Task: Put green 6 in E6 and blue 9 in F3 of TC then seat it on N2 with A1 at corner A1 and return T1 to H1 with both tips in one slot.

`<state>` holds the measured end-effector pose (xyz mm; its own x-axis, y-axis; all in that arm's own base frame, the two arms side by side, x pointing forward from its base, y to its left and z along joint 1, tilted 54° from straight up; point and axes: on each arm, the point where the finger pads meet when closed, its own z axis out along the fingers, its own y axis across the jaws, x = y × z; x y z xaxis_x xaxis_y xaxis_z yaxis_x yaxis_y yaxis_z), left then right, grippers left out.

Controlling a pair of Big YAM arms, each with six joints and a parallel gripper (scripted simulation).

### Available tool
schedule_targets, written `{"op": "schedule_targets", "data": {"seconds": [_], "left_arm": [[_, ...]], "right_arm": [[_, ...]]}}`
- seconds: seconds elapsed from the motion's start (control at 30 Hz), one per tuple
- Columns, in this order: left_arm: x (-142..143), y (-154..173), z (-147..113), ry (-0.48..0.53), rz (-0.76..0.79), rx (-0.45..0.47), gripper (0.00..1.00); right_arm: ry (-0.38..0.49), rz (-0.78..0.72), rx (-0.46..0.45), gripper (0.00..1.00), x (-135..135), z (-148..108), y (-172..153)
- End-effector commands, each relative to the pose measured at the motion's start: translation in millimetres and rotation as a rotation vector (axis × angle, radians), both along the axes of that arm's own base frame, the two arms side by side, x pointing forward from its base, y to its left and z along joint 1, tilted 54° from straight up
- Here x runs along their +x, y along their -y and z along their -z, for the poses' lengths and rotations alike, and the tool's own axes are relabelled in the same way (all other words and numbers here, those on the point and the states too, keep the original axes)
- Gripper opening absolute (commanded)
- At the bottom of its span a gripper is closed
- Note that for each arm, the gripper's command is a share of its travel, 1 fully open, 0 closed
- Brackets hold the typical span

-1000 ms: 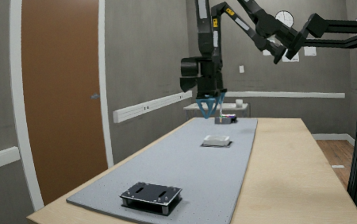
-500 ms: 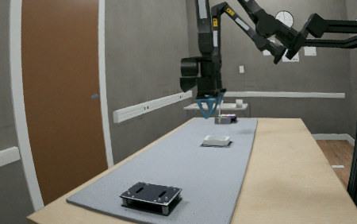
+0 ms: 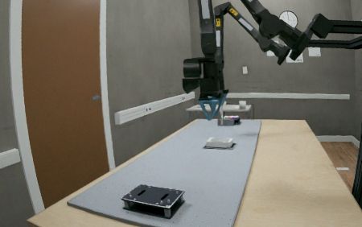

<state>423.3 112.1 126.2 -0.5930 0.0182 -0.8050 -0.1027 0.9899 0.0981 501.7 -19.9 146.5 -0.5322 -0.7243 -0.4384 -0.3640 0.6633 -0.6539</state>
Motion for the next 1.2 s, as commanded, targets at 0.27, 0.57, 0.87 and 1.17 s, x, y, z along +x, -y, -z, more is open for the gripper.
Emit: {"op": "schedule_targets", "data": {"seconds": [0.27,0.57,0.87,1.17], "left_arm": [[0,0,0,0.001,0.003,0.003,1.0],[0,0,0,0.001,0.003,0.003,1.0],[0,0,0,0.001,0.003,0.003,1.0],[0,0,0,0.001,0.003,0.003,1.0]], "right_arm": [[-0.03,0.001,0.013,0.09,3,16,-21],[-0.034,0.001,0.013,0.09,3,19,-36],[-0.032,0.001,0.012,0.09,3,20,-47],[-0.036,0.001,0.012,0.09,3,24,-62]]}}
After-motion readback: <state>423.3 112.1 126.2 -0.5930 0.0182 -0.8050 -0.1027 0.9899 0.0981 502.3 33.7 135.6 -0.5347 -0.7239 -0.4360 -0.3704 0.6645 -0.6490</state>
